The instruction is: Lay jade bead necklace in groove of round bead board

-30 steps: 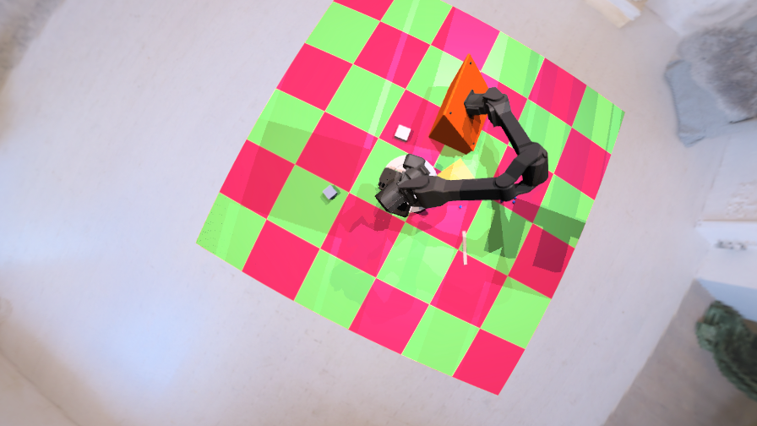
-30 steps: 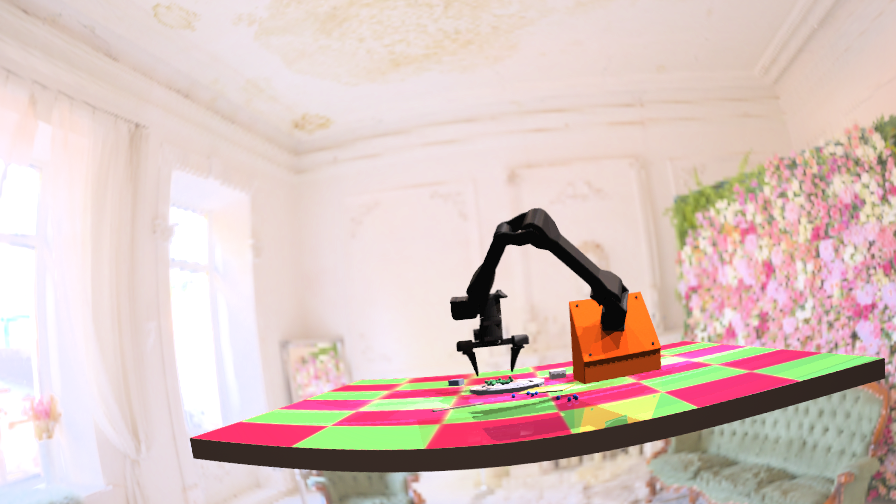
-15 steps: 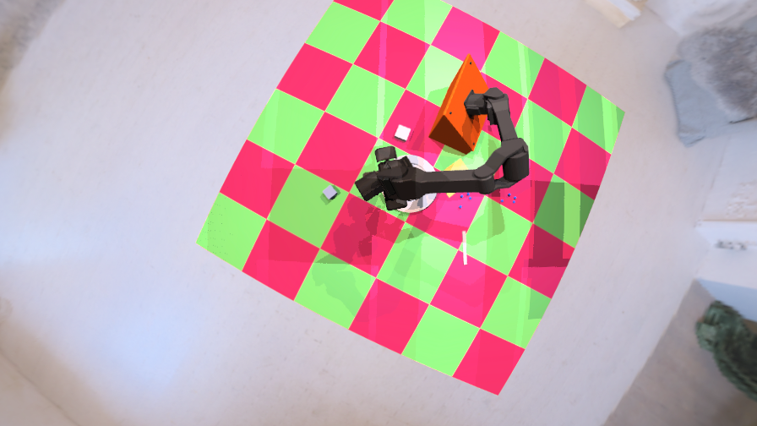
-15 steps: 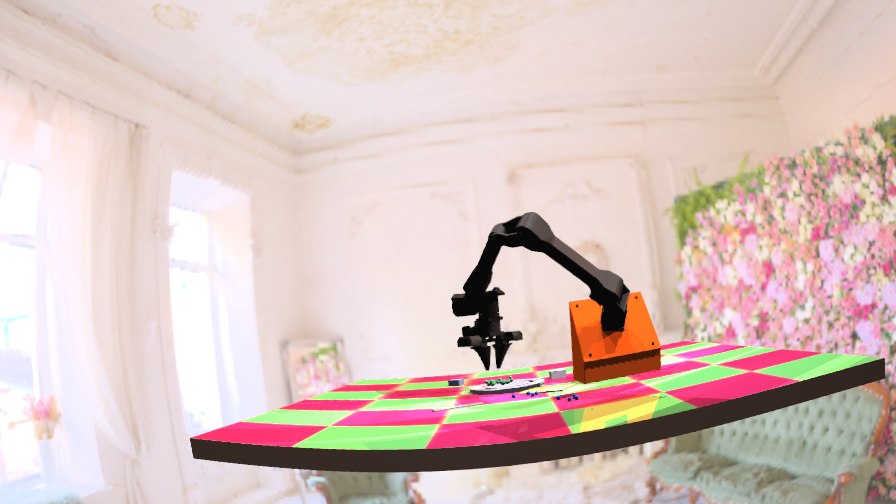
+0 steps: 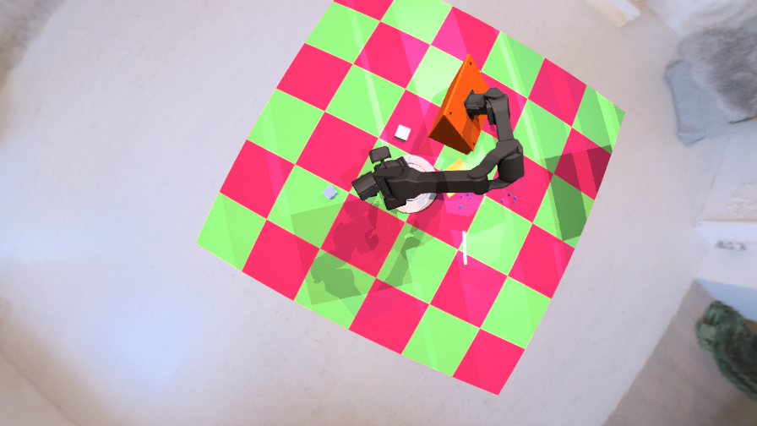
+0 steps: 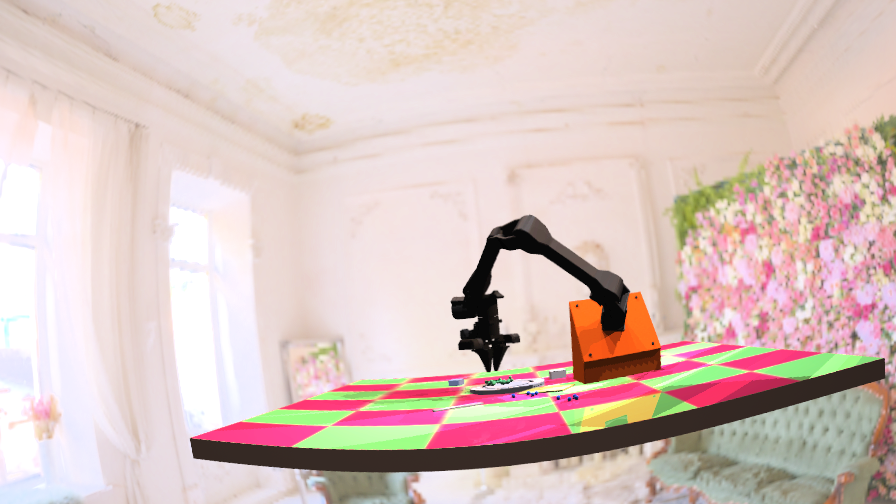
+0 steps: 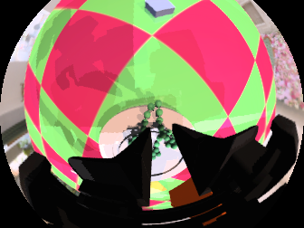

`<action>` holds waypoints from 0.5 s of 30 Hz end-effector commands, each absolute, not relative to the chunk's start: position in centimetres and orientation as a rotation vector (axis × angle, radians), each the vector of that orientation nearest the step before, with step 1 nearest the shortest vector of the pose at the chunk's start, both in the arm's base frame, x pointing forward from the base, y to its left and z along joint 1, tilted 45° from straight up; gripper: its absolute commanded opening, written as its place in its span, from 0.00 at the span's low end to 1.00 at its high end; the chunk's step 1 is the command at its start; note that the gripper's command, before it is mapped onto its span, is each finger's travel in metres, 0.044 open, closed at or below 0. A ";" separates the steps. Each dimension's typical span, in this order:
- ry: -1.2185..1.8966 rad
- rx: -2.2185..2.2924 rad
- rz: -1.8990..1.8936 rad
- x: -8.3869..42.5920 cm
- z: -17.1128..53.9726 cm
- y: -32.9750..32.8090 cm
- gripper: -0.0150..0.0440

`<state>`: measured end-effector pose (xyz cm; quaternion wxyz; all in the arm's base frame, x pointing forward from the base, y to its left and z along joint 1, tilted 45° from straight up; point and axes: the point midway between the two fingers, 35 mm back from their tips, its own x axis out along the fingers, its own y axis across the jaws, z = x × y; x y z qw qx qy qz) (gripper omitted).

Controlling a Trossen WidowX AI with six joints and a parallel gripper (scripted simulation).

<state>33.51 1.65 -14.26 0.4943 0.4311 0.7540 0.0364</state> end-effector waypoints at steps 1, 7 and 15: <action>1.825 1.049 0.086 33.5 -14.2 1.5 0.46; 1.827 1.050 0.087 33.4 -14.8 2.1 0.46; 1.831 1.051 0.087 33.1 -15.7 3.0 0.46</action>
